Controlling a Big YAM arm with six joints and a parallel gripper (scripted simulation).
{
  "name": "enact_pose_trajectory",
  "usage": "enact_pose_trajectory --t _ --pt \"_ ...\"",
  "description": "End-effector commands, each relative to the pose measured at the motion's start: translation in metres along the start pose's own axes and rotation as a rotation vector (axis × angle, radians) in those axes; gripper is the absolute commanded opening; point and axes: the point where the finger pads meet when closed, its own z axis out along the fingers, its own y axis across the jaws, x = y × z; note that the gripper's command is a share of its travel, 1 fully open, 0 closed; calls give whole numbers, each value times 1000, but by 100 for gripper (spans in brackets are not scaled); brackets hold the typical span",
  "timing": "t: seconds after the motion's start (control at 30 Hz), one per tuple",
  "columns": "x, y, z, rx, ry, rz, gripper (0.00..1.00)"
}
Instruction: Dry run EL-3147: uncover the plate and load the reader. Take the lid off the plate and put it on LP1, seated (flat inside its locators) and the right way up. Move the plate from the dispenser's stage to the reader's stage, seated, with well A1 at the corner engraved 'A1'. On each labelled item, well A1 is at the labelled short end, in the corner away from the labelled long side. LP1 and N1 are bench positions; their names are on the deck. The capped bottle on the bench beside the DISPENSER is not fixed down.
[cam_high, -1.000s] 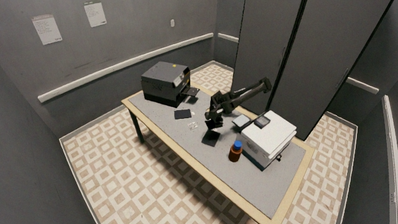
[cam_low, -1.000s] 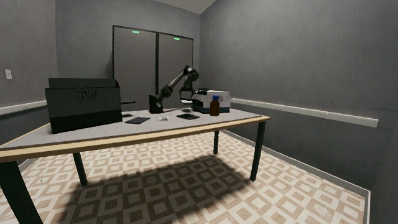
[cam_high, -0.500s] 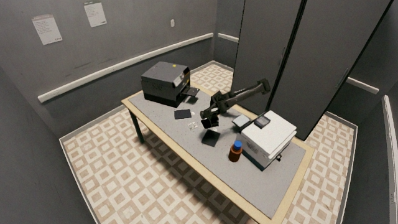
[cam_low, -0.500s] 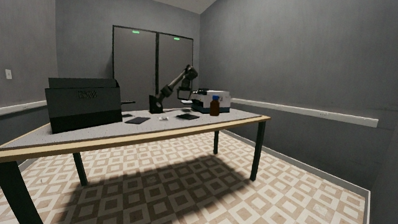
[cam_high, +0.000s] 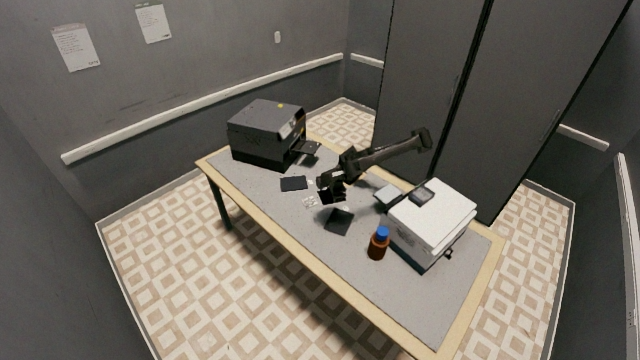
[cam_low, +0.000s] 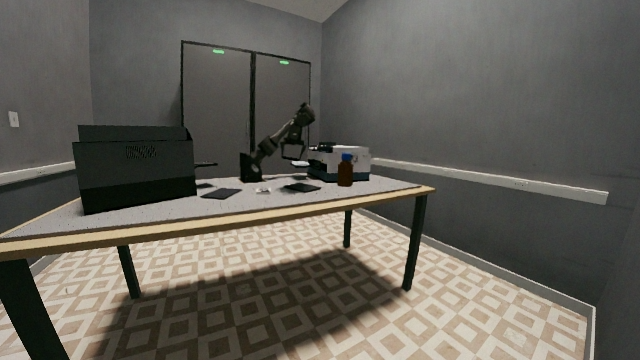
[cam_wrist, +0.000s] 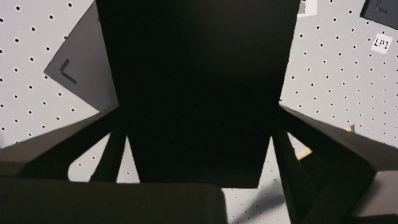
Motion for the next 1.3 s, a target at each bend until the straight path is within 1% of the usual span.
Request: enact_pose_trajectory --t 0.0,0.07,0.13,0.3,0.37,0.47,0.57,0.63,0.73,0.9,0.93,1.0,1.1,1.17,1.23,1.27 --pt "-32 -1 -12 -14 -50 -34 85" --pt "-34 -6 -10 -14 -24 11 85" --pt "-32 -9 -6 -11 -9 13 85" --pt "-31 -14 -8 -10 -12 8 85" --pt "-38 -20 -10 -5 -26 3 85" --pt "-50 -28 -7 -13 -31 3 85" --pt "-56 -36 -2 -18 -2 48 85" --pt "-59 -38 -1 -15 -6 31 85" --pt "-63 -38 -3 -12 -22 2 85" --pt "-71 -44 -7 -15 -40 6 85" --pt "-74 -49 -6 -15 -38 10 85" --pt "-78 -58 -3 -26 -11 55 85" --pt "-76 -69 4 -18 11 68 85" --pt "-76 -74 8 -12 15 58 85" --pt "-77 -74 9 -14 6 38 85" --pt "-77 -75 10 -21 14 47 85"
